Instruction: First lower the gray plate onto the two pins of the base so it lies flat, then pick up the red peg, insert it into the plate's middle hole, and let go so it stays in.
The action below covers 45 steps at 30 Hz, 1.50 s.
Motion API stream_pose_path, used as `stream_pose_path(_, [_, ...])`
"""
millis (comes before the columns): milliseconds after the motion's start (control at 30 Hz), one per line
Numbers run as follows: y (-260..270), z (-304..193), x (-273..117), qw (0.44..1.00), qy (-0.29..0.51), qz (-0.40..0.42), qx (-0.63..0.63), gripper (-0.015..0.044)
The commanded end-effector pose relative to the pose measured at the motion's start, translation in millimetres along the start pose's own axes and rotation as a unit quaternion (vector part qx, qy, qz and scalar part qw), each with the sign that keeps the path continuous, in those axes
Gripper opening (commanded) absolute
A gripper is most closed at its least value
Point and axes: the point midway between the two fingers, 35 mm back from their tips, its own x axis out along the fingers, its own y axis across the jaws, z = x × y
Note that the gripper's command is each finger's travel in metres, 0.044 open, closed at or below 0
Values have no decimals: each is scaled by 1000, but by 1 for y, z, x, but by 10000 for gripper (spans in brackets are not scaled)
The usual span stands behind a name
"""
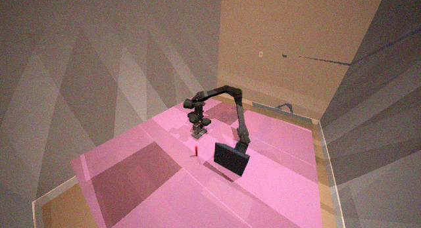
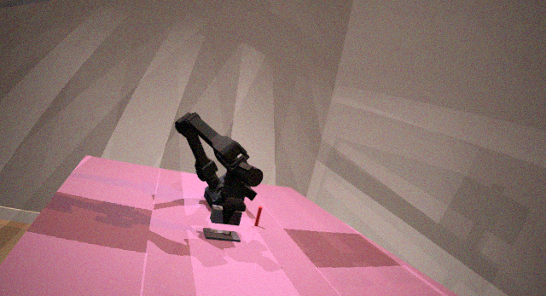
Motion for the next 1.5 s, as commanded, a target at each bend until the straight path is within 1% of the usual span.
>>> stream_pose_path(0, [-1,-1,0,1000,1,-2,-2,0])
stream_pose_path(200, [-1,-1,1,1000,1,-2,-2,0])
stream_pose_path(1033, [-2,-2,38,1000,2,-2,-2,0])
stream_pose_path(1300, [-1,-2,35,1000,0,-1,1,0])
stream_pose_path(1467, [-1,-2,35,1000,0,-1,1,131])
